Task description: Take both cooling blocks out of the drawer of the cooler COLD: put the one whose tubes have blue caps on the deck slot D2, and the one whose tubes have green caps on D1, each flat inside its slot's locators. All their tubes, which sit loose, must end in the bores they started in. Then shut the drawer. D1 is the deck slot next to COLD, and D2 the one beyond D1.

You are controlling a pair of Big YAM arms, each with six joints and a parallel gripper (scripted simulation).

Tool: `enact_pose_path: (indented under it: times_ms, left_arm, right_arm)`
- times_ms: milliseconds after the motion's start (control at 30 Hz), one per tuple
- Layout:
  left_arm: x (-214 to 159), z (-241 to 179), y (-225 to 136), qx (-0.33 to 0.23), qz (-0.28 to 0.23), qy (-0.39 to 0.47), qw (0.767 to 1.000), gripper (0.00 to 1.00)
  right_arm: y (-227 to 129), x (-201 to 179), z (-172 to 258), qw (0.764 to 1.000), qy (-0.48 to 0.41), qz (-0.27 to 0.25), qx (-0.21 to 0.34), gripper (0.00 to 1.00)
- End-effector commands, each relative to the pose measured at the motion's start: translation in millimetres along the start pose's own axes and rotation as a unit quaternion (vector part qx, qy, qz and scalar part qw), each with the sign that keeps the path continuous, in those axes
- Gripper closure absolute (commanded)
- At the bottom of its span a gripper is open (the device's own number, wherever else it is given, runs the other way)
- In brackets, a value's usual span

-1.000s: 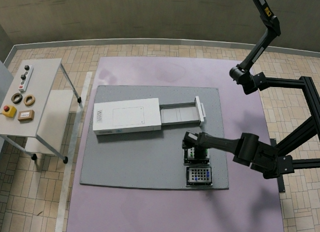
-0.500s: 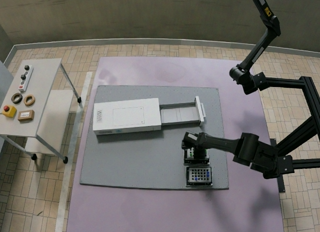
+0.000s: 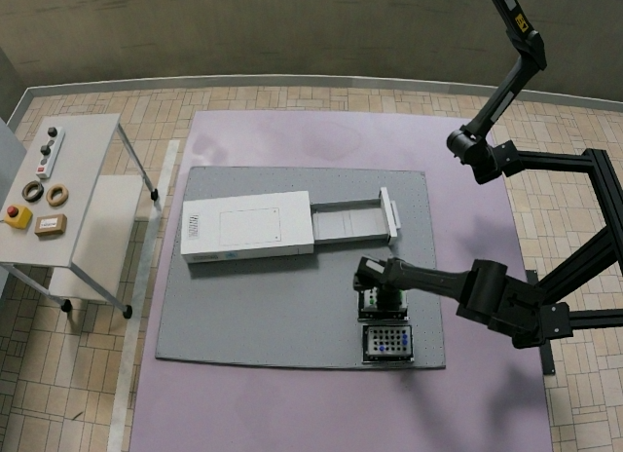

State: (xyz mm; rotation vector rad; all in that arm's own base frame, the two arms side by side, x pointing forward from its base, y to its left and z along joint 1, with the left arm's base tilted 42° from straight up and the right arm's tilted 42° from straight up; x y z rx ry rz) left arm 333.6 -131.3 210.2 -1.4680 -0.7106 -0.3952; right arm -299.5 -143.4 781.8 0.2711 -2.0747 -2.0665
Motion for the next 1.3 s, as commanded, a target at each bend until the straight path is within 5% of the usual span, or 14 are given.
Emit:
enact_pose_path:
  times_ms: [0, 1267]
  left_arm:
    - [20, -11, -31, -0.026, -0.032, -0.011, 0.999, 1.0]
    - [16, -11, -42, -0.026, -0.032, -0.01, 0.999, 1.0]
  right_arm:
    - [1, 10, -2, 1.0, 0.0, -0.009, -0.001, 1.0]
    - [1, 10, -2, 1.0, 0.0, -0.009, -0.001, 1.0]
Point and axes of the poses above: on each arm, the point where the finger pads meet when closed, its own y axis out along the fingers, its own z axis across the jaws, x = y × z, the point moved 10 cm from there along -y, back along the fingers, and after that the axes turned 10 degrees about -y, right-handed, at the moved point
